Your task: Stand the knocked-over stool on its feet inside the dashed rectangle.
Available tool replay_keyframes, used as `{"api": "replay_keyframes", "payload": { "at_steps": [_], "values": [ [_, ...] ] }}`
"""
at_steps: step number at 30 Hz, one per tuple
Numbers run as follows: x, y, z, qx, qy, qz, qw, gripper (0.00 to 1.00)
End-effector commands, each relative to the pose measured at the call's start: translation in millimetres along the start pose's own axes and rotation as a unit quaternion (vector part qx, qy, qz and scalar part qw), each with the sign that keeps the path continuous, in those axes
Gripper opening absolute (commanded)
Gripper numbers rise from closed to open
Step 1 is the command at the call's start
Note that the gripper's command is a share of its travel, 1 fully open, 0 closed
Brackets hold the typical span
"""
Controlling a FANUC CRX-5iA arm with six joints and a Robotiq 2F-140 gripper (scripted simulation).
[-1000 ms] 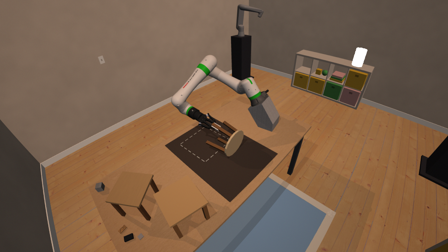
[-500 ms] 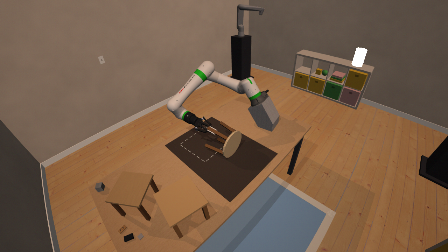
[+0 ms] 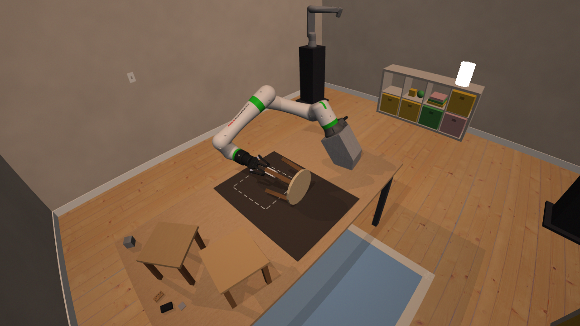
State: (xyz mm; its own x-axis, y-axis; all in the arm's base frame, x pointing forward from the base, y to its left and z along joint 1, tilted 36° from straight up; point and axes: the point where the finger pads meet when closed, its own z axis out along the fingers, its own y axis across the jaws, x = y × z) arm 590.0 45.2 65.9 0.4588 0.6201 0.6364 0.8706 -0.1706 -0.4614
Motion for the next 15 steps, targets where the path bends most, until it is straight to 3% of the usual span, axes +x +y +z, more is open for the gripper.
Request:
{"api": "replay_keyframes", "payload": {
  "at_steps": [1,15],
  "values": [
    [1.7,5.4,-2.0,0.004,0.003,0.012,1.0,0.1],
    [1.8,16.0,-4.7,0.021,0.015,0.062,0.998,0.1]
  ]
}}
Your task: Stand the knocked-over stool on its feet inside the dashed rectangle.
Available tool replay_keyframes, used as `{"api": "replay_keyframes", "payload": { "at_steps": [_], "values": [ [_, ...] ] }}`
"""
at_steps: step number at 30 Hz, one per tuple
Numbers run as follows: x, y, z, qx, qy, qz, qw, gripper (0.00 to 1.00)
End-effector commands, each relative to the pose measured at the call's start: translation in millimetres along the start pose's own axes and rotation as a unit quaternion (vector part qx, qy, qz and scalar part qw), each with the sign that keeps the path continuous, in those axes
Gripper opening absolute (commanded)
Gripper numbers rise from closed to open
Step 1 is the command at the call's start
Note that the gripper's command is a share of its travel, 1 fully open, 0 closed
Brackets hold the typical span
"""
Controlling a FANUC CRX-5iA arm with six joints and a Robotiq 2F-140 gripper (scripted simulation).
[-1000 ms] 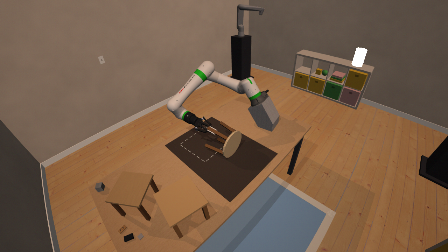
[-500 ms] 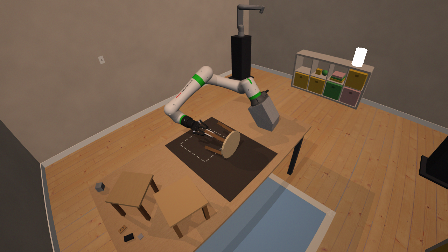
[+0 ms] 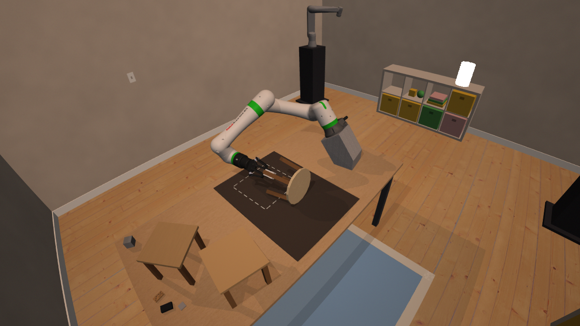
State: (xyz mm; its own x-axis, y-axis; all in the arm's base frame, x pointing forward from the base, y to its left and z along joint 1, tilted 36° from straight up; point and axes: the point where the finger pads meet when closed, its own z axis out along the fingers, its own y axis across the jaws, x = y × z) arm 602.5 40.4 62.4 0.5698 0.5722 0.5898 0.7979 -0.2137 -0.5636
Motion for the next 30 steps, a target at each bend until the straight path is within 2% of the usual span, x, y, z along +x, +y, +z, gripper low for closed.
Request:
{"api": "replay_keyframes", "payload": {
  "at_steps": [1,30],
  "values": [
    [1.9,4.0,-1.5,0.0,0.0,-0.001,1.0,0.1],
    [4.6,22.0,-6.6,0.0,0.0,-0.001,1.0,0.1]
  ]
}}
